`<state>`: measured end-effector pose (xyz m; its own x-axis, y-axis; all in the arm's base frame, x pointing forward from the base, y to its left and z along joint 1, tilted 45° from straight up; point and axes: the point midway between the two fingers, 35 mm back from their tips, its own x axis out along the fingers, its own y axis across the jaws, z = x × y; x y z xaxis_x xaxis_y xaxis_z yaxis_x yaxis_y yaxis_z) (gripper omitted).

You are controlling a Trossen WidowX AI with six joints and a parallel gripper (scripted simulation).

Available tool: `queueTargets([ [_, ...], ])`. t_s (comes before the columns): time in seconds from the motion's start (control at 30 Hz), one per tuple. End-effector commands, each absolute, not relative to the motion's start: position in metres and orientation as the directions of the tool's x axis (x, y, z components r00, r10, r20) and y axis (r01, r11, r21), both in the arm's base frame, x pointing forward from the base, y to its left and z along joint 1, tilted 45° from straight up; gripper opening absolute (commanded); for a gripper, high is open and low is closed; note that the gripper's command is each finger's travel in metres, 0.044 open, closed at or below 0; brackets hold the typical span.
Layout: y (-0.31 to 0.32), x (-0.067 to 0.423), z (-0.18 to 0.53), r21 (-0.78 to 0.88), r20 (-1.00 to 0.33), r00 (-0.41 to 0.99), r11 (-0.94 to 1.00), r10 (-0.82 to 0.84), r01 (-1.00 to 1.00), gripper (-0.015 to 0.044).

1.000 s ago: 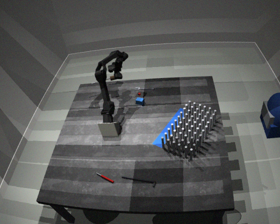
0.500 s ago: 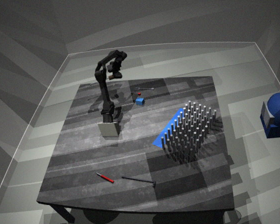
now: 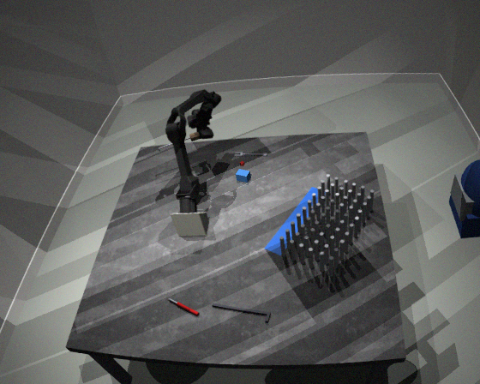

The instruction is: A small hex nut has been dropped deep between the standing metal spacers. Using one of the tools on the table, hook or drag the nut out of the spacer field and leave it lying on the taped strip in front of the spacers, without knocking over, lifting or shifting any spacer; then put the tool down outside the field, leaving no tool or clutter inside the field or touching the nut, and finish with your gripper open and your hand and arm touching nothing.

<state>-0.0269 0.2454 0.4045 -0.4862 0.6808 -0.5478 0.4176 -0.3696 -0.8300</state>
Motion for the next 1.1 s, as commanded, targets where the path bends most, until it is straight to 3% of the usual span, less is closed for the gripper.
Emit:
queueTargets([
  [0.0,0.248,-0.027,0.402,-0.830,-0.548,-0.486,-0.373,0.681,0.414,0.0000],
  [1.07,0.271,-0.025,0.387,-0.830,-0.549,-0.486,-0.373,0.680,0.415,0.0000],
])
